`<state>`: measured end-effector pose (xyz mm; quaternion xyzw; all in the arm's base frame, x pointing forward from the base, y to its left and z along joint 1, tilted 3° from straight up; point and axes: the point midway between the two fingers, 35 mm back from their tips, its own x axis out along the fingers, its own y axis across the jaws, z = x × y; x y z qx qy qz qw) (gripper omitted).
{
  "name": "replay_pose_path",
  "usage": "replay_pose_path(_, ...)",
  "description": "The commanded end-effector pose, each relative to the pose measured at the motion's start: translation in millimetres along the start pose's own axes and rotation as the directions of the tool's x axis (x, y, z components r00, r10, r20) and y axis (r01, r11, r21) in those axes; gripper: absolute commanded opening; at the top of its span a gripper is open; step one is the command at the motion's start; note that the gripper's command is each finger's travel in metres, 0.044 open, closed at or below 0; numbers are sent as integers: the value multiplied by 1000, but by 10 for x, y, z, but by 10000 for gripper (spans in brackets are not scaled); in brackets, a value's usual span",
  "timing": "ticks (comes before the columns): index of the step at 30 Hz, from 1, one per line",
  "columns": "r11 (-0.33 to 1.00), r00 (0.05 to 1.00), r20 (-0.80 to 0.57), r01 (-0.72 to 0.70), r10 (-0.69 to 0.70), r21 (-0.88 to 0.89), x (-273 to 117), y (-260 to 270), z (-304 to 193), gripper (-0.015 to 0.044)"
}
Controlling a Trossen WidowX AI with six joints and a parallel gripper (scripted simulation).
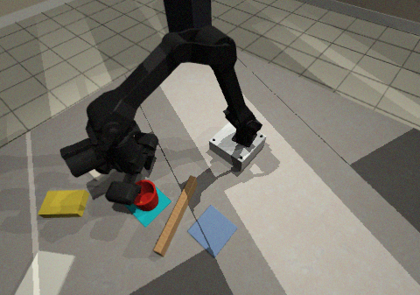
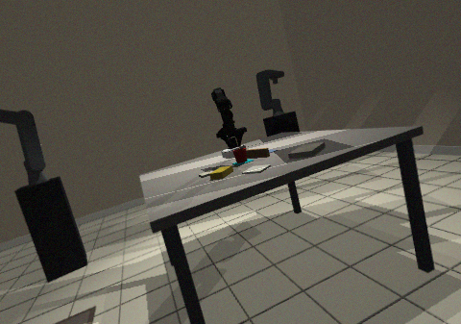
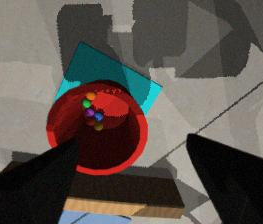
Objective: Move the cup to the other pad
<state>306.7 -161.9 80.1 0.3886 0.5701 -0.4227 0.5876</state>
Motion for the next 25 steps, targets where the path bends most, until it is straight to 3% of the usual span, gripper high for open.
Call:
replay_pose_path(1, 1000, 1000, 0, 1, -1, 0, -46, 3, 4, 440)
replay_pose_path(18, 1000, 1000, 2, 2, -2, 3, -598, 22, 16, 440)
replay_pose_path(25, 1000, 1000, 3, -2, 2, 0, -593, 33, 22, 440)
